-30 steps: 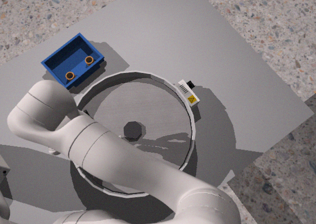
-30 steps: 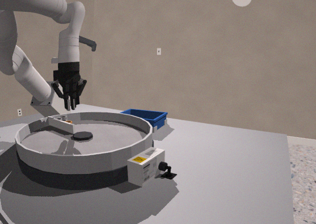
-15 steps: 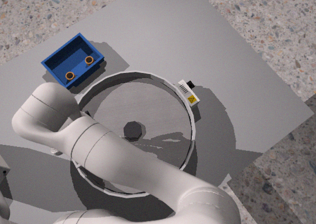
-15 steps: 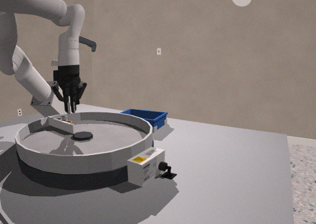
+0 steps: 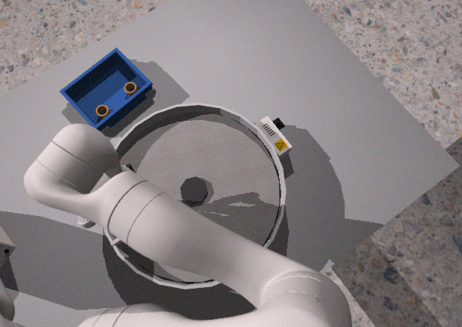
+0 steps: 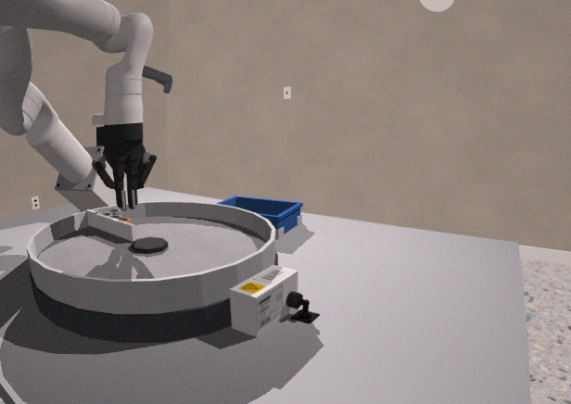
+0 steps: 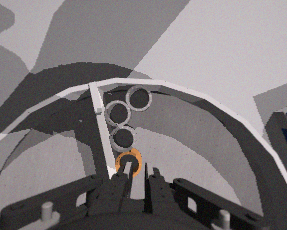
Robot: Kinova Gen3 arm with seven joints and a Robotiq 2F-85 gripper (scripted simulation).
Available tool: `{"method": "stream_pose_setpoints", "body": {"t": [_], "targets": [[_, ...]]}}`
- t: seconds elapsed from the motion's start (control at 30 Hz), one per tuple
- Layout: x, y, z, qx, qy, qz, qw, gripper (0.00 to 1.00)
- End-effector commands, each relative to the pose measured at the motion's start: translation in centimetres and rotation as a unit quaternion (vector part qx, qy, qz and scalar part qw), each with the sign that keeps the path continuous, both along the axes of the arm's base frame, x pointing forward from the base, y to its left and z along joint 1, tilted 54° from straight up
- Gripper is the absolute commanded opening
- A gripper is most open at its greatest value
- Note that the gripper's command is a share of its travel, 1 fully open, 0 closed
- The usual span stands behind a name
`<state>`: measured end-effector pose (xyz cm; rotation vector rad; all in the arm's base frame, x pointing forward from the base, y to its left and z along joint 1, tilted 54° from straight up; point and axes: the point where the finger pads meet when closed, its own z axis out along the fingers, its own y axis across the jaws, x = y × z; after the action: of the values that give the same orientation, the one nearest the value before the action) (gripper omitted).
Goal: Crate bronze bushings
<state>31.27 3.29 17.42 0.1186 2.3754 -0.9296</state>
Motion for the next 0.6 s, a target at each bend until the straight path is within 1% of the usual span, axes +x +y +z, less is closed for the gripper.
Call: {"method": "stream_pose_setpoints", "body": {"t": [0.0,0.07,0.57], "targets": [[0.25,-0.53,-0.34,-0.001,0.001,-0.002,1.000,0.14],[0.55,-0.93,-0.65,-0.001,0.000,-0.002,1.000,0.14],[0.72,-1.16,-0.86,-0.001,0.000,-0.002,1.000,0.14]]}}
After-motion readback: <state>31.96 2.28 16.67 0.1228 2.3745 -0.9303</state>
